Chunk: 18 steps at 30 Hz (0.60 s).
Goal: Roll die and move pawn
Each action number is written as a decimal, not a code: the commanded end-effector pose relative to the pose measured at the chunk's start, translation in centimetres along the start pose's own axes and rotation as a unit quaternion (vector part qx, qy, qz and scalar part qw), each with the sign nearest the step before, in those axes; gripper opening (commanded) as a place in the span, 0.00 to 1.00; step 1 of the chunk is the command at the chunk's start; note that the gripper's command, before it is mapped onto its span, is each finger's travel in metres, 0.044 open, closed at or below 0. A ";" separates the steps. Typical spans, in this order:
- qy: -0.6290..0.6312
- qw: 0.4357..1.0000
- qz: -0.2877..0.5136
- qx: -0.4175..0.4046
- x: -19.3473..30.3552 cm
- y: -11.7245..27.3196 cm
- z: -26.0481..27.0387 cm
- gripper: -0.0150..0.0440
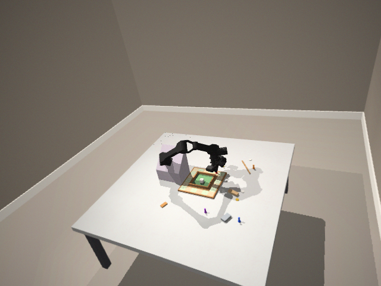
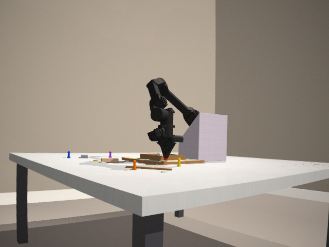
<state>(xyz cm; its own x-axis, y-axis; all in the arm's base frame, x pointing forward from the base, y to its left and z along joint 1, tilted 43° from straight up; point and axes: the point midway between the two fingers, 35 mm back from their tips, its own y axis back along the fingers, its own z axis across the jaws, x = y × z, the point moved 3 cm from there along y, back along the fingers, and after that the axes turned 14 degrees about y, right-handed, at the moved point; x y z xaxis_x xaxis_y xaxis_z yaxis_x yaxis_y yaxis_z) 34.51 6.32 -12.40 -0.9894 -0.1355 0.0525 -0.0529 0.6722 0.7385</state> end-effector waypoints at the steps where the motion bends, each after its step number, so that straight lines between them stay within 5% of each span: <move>1: 0.000 1.000 0.000 0.000 0.0 0.0 0.0 0.30; 10: 0.000 1.000 0.000 0.000 0.0 0.3 0.0 0.70; 14: 0.004 1.000 0.001 0.001 0.0 4.7 0.1 0.88; 18: 0.004 1.000 0.001 0.001 0.0 5.0 0.1 1.00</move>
<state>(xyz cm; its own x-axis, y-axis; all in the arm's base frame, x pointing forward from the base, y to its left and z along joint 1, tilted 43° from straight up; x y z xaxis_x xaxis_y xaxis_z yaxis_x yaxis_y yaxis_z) 34.21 9.01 -9.80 -0.9871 -0.1461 0.0655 -0.0517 0.6778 0.7334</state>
